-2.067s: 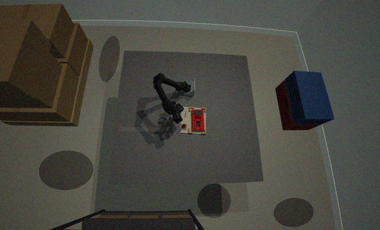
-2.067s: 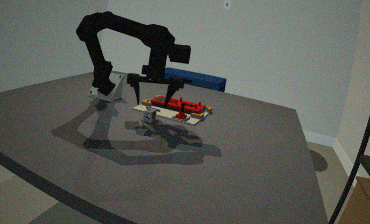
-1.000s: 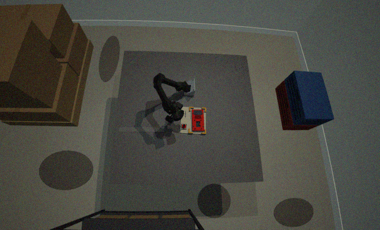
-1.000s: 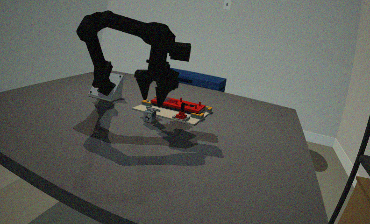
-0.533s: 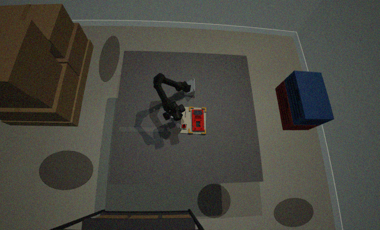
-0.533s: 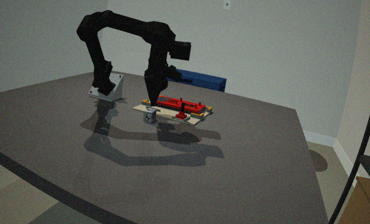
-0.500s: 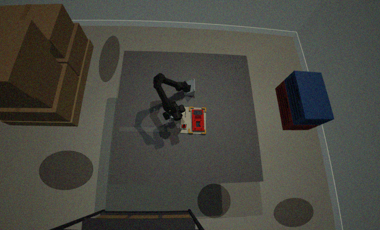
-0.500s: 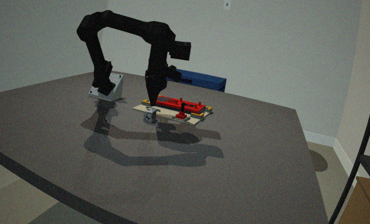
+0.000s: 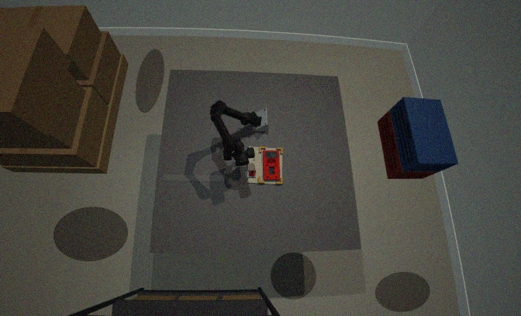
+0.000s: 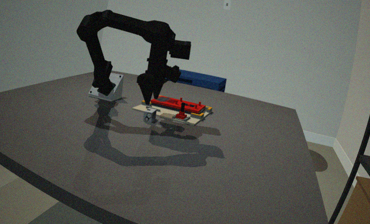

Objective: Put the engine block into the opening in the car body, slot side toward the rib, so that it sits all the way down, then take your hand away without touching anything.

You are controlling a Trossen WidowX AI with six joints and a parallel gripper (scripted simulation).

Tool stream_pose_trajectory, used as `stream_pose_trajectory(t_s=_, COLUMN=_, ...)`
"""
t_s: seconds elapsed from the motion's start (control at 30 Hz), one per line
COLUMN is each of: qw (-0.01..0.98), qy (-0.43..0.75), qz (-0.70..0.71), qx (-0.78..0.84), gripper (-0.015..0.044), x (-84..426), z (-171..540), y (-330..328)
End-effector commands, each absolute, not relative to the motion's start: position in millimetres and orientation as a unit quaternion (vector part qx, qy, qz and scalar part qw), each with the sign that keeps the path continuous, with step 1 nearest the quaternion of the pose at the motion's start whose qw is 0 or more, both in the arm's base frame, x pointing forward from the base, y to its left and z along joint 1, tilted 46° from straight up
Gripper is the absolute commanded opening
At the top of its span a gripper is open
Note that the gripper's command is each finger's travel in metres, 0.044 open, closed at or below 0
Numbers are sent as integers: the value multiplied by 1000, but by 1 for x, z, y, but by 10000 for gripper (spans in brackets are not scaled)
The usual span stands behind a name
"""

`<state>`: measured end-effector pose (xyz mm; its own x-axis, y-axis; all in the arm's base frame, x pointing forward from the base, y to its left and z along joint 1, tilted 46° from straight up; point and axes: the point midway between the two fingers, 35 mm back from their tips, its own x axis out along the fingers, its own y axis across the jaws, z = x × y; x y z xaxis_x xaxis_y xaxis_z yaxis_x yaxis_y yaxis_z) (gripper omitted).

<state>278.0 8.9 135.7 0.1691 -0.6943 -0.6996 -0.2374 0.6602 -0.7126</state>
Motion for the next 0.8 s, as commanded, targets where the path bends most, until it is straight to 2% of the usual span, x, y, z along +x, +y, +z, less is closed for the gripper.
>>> stream_pose_trajectory(t_s=0.0, qw=667, qy=623, qz=-173, qx=-370, gripper=440, x=276, z=134, y=8)
stream_pose_trajectory(t_s=0.77, qw=668, qy=622, qz=-173, qx=-370, gripper=440, x=284, z=104, y=-21)
